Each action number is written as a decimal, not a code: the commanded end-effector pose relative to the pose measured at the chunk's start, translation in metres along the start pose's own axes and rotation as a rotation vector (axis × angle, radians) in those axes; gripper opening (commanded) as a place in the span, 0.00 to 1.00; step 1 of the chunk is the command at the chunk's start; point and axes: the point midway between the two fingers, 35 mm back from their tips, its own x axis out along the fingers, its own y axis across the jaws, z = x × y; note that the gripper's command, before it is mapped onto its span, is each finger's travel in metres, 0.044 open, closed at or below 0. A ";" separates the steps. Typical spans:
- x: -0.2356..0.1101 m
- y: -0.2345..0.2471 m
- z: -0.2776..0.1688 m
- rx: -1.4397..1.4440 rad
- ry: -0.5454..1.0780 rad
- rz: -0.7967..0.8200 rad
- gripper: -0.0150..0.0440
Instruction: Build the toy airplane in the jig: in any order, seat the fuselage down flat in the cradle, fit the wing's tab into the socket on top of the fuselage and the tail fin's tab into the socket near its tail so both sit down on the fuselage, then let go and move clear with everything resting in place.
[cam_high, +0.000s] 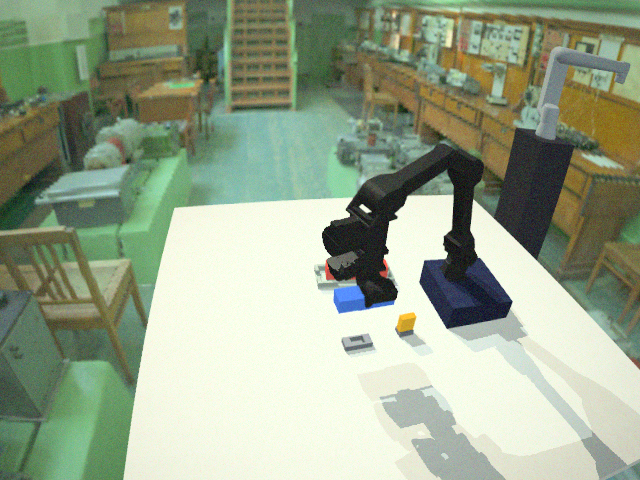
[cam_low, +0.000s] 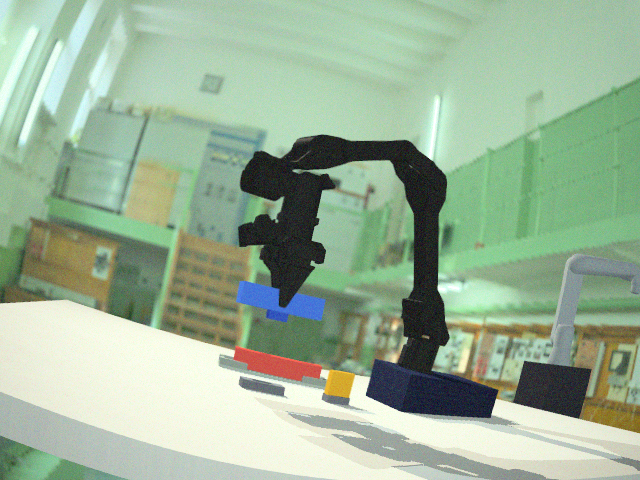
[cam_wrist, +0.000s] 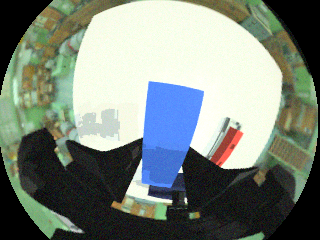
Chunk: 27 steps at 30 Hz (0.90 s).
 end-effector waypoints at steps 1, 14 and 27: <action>-0.006 -0.002 0.001 -0.015 -0.009 0.001 0.25; 0.000 -0.043 0.009 -0.208 -0.011 -0.005 0.25; 0.006 -0.086 0.010 -0.407 -0.011 -0.012 0.25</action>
